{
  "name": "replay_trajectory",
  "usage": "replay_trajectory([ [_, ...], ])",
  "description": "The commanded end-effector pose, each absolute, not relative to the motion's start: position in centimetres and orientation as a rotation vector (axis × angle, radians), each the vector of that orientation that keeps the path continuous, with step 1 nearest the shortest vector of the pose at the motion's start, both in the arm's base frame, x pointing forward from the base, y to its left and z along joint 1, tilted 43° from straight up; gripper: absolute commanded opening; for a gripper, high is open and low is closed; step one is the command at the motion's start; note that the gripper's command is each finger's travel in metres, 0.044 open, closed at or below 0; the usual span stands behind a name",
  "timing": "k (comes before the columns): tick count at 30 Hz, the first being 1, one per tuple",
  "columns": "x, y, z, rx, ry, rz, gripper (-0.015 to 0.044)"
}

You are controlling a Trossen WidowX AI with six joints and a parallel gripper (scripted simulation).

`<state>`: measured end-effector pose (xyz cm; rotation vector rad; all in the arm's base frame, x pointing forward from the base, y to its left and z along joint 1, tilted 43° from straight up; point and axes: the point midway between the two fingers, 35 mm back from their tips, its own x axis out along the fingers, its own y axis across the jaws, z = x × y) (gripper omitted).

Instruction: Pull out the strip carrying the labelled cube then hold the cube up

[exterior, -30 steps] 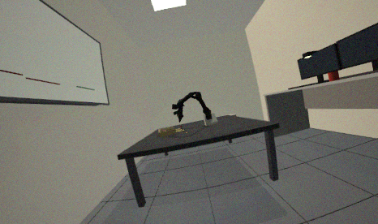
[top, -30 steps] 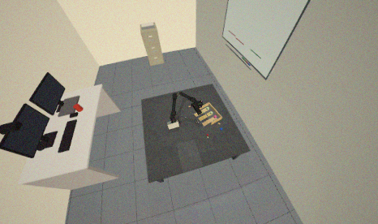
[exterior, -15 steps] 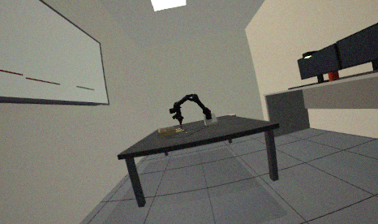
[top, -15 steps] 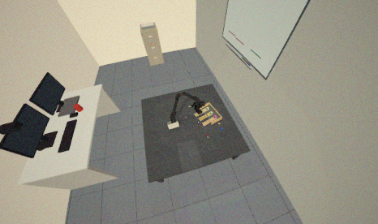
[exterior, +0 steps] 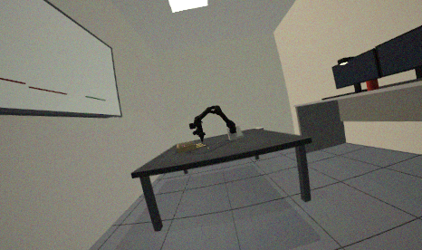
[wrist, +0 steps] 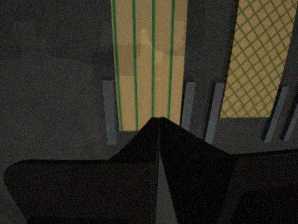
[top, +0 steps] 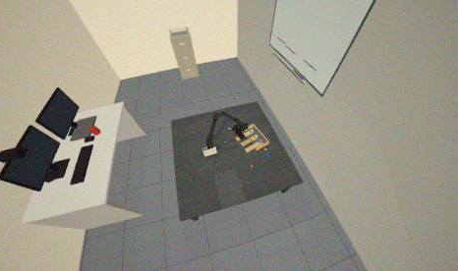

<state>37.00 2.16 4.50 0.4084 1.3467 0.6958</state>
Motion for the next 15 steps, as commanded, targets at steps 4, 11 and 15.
replay_trajectory([
  [4, 37.0, 3.0, 3.5, 0.416, 1.352, 0.695, 0.0],
  [11, 37.0, 3.8, 2.7, 0.417, 1.352, 0.696, 0.0],
  [15, 37.0, 4.3, 2.2, 0.417, 1.351, 0.696, 0.0],
])
